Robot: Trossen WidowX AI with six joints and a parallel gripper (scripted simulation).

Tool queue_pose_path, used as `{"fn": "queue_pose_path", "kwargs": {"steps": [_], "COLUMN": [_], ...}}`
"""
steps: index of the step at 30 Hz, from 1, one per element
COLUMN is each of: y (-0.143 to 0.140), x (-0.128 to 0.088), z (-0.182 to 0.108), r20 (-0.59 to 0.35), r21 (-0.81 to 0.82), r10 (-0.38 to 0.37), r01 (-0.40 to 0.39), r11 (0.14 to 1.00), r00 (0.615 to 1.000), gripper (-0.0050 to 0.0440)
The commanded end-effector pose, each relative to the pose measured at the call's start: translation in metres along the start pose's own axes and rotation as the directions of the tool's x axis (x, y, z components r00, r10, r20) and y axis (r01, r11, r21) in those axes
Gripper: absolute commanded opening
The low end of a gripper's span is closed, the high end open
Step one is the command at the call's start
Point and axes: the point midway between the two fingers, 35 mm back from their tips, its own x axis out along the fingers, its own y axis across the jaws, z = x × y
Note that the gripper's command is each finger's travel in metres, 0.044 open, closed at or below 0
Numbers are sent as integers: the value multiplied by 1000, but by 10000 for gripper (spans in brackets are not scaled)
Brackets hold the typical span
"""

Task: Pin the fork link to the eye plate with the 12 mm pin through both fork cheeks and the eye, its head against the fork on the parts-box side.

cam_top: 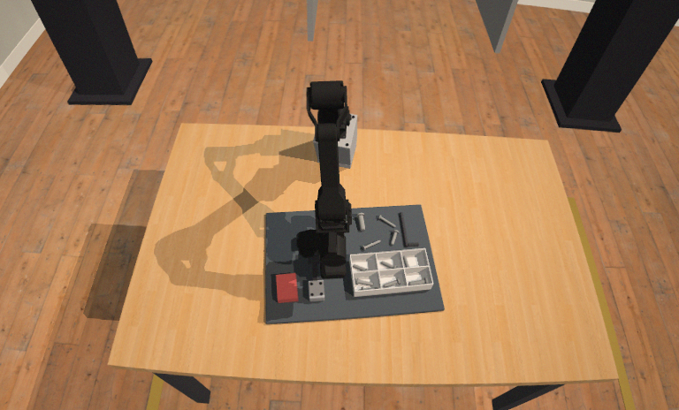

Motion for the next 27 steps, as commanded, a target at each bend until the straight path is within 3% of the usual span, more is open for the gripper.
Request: {"fn": "queue_pose_path", "kwargs": {"steps": [1, 27], "y": [9, 9], "x": [-8, -8], "z": [15, 13], "r20": [37, 29], "r21": [22, 18], "r10": [33, 32], "r01": [-34, -33], "r11": [999, 999], "r00": [999, 999], "gripper": [140, 140]}}
